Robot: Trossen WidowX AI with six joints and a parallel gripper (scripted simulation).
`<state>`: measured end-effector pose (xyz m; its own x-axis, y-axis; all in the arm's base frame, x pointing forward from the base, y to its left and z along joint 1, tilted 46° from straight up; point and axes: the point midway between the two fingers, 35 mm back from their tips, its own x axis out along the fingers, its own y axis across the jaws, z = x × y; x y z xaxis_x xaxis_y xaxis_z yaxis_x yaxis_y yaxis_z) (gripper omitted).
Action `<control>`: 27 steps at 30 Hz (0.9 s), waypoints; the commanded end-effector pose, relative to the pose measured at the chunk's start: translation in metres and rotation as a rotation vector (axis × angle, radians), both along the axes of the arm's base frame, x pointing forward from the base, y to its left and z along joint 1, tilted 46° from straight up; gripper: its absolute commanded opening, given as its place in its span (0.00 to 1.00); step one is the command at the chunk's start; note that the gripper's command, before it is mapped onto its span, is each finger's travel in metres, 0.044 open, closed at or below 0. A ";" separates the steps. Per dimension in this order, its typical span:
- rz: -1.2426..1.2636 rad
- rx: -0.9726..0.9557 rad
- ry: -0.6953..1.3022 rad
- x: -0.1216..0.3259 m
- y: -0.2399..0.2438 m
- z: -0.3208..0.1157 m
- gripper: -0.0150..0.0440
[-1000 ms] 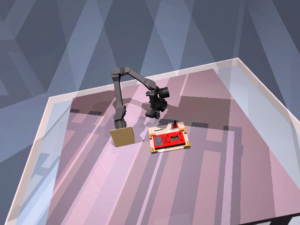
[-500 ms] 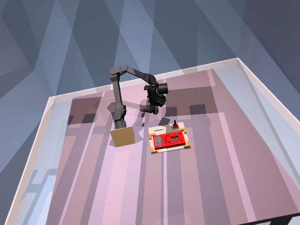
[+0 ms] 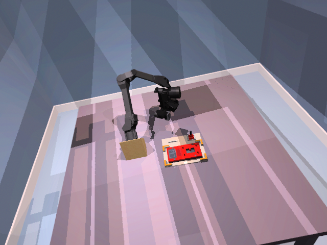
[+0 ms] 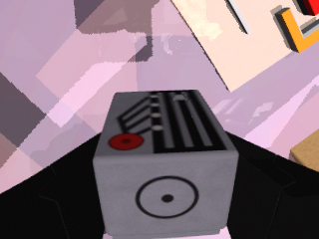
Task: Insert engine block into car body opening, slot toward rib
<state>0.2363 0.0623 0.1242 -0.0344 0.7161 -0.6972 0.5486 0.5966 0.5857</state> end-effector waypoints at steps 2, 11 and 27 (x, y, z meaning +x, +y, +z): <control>0.003 0.001 0.003 -0.001 0.014 -0.014 0.25; -0.021 -0.023 -0.021 -0.003 0.013 -0.012 0.25; -0.251 -0.301 -0.266 -0.018 0.023 -0.013 0.25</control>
